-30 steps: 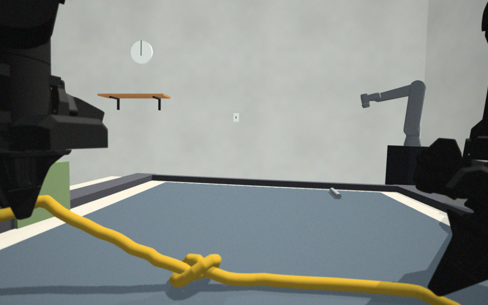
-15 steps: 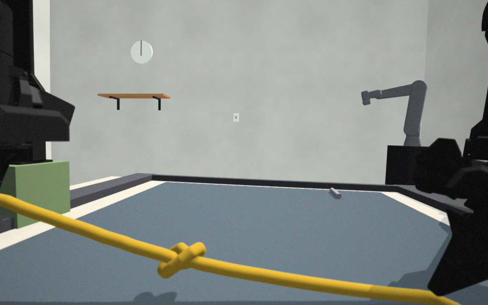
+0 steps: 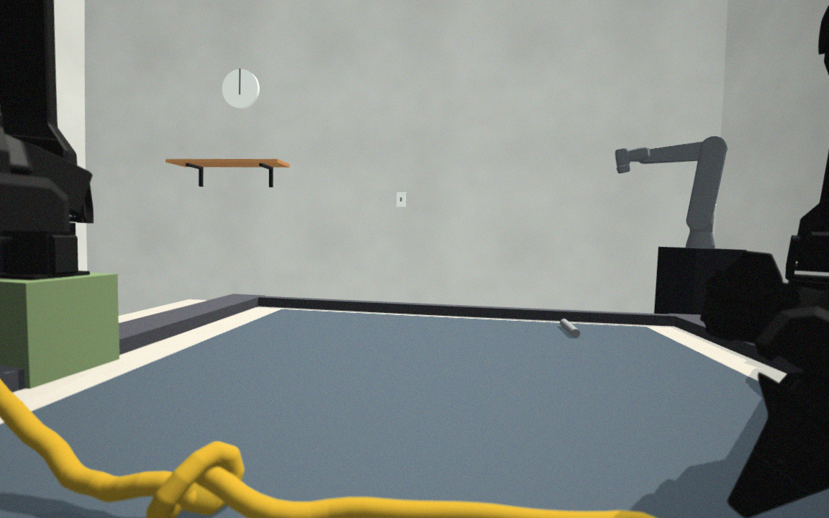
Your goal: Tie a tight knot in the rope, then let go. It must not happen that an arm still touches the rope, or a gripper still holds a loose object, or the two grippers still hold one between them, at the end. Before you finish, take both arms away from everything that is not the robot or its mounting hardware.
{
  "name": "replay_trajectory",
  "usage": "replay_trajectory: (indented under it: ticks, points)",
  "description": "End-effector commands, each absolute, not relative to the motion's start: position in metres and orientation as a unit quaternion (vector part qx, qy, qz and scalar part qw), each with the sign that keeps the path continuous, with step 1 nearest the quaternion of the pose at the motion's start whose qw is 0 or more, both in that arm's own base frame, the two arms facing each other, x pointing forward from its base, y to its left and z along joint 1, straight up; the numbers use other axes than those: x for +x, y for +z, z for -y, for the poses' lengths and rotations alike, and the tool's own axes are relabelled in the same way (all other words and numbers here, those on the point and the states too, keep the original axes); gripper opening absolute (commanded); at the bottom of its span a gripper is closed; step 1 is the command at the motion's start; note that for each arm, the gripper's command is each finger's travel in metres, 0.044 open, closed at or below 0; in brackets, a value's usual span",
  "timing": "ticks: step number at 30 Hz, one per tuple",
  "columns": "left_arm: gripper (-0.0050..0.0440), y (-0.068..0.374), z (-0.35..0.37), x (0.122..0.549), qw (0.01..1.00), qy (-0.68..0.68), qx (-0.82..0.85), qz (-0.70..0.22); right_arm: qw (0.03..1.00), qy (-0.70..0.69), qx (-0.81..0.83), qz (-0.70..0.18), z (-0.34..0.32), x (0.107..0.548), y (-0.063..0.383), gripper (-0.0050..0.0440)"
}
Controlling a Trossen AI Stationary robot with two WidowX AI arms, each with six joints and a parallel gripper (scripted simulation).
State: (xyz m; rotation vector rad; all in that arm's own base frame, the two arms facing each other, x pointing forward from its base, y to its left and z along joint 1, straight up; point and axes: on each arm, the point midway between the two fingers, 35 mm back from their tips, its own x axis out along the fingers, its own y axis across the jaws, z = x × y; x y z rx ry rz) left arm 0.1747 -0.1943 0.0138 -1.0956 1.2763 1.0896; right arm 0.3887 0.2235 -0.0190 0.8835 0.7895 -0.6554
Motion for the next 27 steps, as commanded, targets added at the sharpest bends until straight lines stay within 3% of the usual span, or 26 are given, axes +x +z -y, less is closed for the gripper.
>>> replay_trajectory:
  ticks: [1, 27]
  points:
    - [0.003, 0.018, 0.196, 0.175, 0.537, 0.454, -0.466, -0.537, 0.779, -0.298, 0.418, -0.361, -0.226, 0.392, -0.011, 0.0045]
    - [0.003, -0.021, 0.182, 0.189, 0.538, 0.454, -0.466, -0.536, 0.779, -0.298, 0.418, -0.361, -0.226, 0.392, -0.011, 0.0045]
